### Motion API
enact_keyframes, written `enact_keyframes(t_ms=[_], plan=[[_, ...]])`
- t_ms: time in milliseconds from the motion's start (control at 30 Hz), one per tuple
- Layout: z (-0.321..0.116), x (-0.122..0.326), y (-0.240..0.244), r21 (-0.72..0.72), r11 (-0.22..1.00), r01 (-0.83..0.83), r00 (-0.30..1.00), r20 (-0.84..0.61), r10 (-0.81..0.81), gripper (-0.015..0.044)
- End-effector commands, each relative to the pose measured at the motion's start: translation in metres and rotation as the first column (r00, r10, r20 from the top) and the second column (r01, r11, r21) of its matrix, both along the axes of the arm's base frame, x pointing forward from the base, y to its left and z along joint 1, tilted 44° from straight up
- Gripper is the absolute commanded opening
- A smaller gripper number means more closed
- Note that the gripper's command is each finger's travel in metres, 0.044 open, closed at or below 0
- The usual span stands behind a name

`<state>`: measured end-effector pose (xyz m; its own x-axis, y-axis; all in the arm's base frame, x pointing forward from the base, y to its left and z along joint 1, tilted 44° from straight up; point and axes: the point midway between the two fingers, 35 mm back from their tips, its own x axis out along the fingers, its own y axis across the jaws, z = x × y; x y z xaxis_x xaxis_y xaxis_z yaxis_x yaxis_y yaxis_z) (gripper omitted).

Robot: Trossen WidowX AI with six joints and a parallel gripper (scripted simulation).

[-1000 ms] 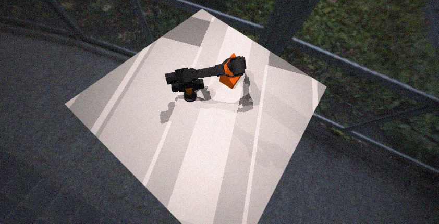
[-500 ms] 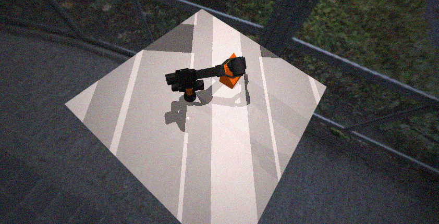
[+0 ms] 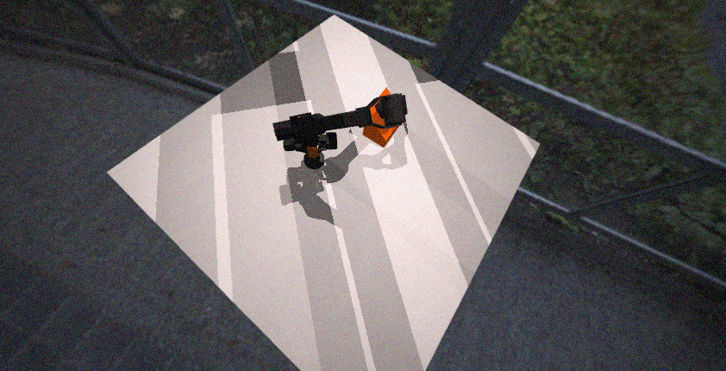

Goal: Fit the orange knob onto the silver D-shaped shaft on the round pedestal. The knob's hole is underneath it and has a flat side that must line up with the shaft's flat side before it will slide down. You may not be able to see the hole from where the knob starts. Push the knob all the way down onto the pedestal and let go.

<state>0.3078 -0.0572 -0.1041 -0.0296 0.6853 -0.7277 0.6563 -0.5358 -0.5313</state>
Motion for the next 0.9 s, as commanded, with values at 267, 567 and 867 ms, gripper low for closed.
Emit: enact_keyframes(t_ms=[267,567,867], plan=[[-0.0002,0.0003,-0.0022,-0.018,0.989,0.144,0.981,-0.128,-0.145,0.0000],[-0.0022,0.0003,0.0011,-0.018,0.989,0.144,0.981,-0.128,-0.145,0.0000],[-0.0027,0.0003,0.0018,-0.016,0.991,0.129,0.985,-0.114,-0.130,0.0000]])
